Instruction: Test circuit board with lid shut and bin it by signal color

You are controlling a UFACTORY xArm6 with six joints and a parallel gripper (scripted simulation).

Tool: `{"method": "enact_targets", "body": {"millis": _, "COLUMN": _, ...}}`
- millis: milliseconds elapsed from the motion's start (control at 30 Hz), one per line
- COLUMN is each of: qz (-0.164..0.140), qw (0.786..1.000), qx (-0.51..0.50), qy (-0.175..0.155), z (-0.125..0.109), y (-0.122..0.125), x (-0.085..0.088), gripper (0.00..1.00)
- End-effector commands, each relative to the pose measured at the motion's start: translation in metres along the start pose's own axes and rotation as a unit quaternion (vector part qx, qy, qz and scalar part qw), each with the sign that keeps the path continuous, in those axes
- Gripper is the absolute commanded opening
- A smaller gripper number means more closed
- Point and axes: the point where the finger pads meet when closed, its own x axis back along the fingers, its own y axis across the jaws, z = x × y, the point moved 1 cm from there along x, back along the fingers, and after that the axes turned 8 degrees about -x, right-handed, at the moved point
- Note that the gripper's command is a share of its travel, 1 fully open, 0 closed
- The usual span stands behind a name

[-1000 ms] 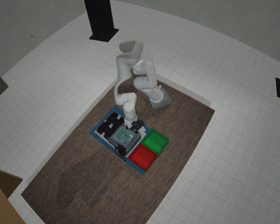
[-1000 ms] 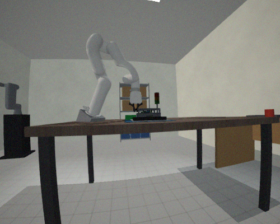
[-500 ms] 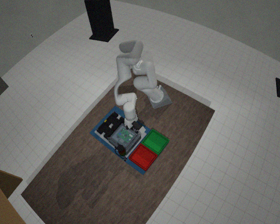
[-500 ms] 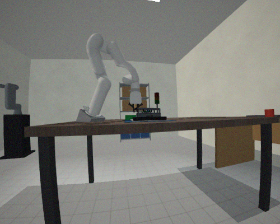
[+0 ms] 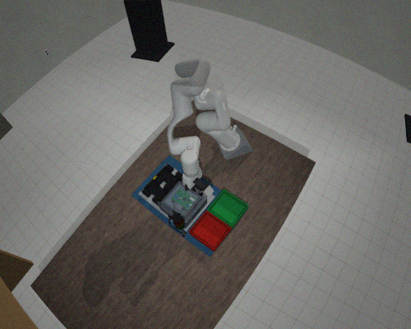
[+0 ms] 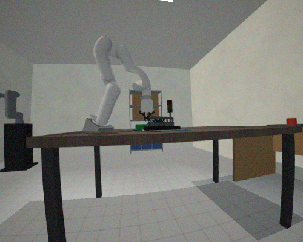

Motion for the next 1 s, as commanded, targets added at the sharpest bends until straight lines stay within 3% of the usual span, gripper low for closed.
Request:
{"method": "enact_targets", "body": {"millis": 0, "qz": -0.001, "qw": 1.0, "qx": 0.0, "qy": 0.001, "z": 0.0, "y": 0.001, "x": 0.001, "gripper": 0.22}}
{"method": "enact_targets", "body": {"millis": 600, "qz": -0.001, "qw": 1.0, "qx": 0.0, "qy": 0.001, "z": 0.0, "y": 0.001, "x": 0.002, "gripper": 0.22}}
{"method": "enact_targets", "body": {"millis": 967, "qz": -0.001, "qw": 1.0, "qx": 0.0, "qy": 0.001, "z": 0.0, "y": 0.001, "x": 0.024, "gripper": 0.22}}
